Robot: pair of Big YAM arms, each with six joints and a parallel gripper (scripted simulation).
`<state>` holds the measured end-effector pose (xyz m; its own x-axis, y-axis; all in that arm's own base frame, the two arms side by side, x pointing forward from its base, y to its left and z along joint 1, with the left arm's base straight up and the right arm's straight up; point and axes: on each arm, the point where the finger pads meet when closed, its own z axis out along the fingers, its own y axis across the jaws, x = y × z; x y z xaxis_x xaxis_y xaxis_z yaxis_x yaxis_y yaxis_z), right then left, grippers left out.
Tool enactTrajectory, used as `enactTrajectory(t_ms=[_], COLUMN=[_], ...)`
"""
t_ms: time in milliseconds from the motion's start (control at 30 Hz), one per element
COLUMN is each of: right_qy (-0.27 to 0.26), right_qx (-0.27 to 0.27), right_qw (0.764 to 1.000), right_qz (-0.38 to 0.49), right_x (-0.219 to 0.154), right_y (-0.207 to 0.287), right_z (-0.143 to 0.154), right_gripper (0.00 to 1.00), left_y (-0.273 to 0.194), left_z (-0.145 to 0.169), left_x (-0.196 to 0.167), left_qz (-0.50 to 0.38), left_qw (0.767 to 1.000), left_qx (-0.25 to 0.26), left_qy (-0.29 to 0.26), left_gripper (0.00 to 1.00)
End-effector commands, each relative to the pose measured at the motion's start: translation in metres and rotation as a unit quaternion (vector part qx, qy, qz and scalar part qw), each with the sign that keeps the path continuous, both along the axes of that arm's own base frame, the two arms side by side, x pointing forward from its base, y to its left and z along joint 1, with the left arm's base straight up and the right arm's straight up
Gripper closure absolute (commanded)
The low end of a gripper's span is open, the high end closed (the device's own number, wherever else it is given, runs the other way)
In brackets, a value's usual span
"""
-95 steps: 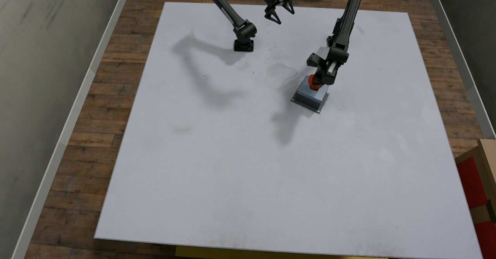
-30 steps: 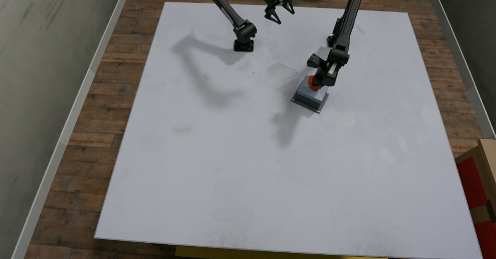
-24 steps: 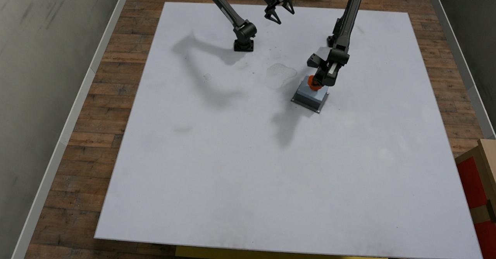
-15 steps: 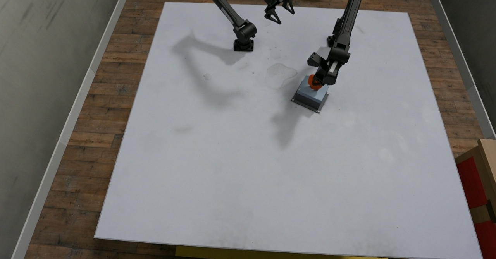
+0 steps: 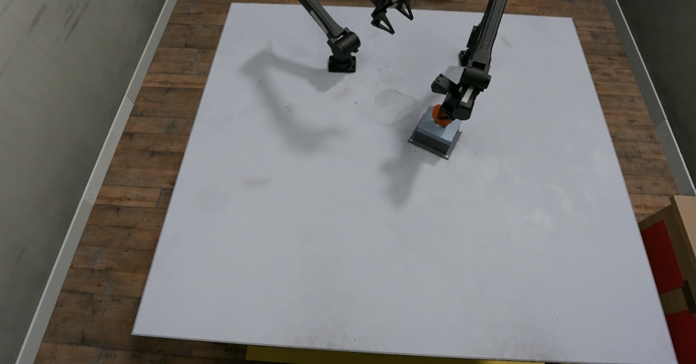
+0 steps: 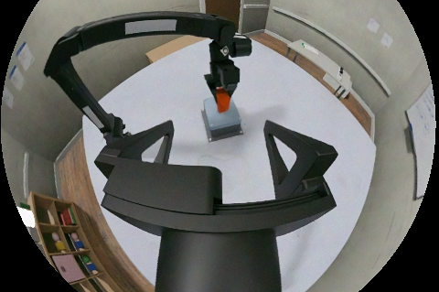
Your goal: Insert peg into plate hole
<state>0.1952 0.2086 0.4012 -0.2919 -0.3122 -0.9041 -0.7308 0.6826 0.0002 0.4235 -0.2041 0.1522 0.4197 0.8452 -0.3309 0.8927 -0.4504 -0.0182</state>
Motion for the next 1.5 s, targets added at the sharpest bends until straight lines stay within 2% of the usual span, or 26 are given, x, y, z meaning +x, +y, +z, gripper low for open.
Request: enactTrajectory(t_ms=[0,233,367,400,567,633,933,1067,1200,1267,1300,1467], right_qy=[-0.008,-0.008,-0.008,-0.008,-0.008,-0.008,-0.008,-0.008,-0.008,-0.008,-0.008,-0.008], right_qx=[0.012,0.012,0.012,0.012,0.012,0.012,0.012,0.012,0.012,0.012,0.012,0.012], right_qw=[1.000,1.000,1.000,1.000,1.000,1.000,1.000,1.000,1.000,1.000,1.000,1.000], right_qz=[-0.003,-0.003,-0.003,-0.003,-0.003,-0.003,-0.003,-0.003,-0.003,-0.003,-0.003,-0.003], right_x=[0.002,0.002,0.002,0.002,0.002,0.002,0.002,0.002,0.002,0.002,0.002,0.002], right_y=[0.001,0.001,0.001,0.001,0.001,0.001,0.001,0.001,0.001,0.001,0.001,0.001], right_z=[0.017,0.017,0.017,0.017,0.017,0.017,0.017,0.017,0.017,0.017,0.017,0.017], right_gripper=[0.00,0.00,0.00,0.00,0.00,0.00,0.00,0.00,0.00,0.00,0.00,0.00], left_y=[0.001,0.004,0.003,-0.001,-0.001,-0.001,0.000,0.001,0.001,-0.004,-0.004,-0.004], left_z=[0.015,0.020,0.023,0.032,0.032,0.016,0.005,-0.023,-0.034,0.003,0.010,0.014], left_x=[0.015,0.009,0.012,0.020,0.020,0.017,0.013,0.001,0.000,0.015,0.015,0.015], left_qz=[0.005,0.006,0.006,0.005,0.005,0.000,0.000,0.001,0.004,0.003,0.003,0.003], left_qw=[1.000,0.999,0.999,0.998,0.998,1.000,1.000,1.000,1.000,1.000,1.000,1.000], left_qx=[-0.010,-0.014,-0.015,-0.020,-0.020,-0.008,-0.011,-0.002,-0.001,-0.010,-0.009,-0.009], left_qy=[-0.026,-0.035,-0.039,-0.052,-0.052,-0.020,-0.028,-0.005,-0.001,-0.026,-0.025,-0.025], left_gripper=[0.60,0.60,0.60,0.60,0.60,0.60,0.60,0.60,0.60,0.60,0.60,0.60])
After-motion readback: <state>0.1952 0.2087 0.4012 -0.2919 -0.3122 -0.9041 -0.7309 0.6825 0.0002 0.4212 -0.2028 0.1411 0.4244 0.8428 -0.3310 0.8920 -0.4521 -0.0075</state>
